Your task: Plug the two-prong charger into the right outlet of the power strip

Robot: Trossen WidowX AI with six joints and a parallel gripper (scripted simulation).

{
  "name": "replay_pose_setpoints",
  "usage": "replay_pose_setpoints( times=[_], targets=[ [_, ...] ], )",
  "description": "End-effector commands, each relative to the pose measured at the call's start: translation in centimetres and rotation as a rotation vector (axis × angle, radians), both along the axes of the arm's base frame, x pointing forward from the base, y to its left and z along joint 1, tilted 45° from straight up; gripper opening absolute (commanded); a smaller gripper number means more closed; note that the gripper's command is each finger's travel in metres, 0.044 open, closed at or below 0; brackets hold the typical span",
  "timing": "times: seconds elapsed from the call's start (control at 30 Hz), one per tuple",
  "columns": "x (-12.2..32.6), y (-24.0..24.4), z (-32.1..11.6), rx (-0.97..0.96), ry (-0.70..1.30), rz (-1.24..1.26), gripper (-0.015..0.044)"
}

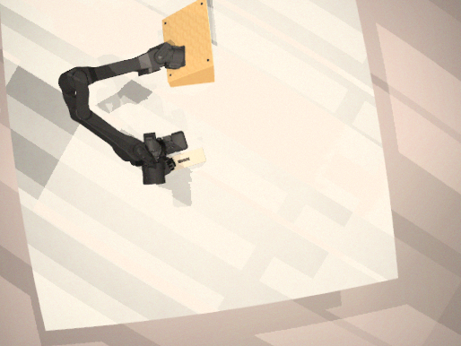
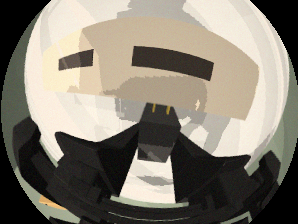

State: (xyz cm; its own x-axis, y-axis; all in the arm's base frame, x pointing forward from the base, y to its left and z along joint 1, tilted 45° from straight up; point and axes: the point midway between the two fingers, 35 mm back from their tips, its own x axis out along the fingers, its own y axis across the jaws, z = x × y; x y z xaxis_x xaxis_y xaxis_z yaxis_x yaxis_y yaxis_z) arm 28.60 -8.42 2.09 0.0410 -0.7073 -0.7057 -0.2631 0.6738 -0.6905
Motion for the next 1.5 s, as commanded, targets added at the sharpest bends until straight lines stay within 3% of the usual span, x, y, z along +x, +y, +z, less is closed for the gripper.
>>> replay_pose_setpoints(
  times=[0.0,1.47],
  targets=[
    [0.0,0.0,0.1,-0.005,-0.002,-0.003,0.0],
    [1.2,0.3,-0.1,-0.005,-0.002,-0.003,0.0]
  ],
)
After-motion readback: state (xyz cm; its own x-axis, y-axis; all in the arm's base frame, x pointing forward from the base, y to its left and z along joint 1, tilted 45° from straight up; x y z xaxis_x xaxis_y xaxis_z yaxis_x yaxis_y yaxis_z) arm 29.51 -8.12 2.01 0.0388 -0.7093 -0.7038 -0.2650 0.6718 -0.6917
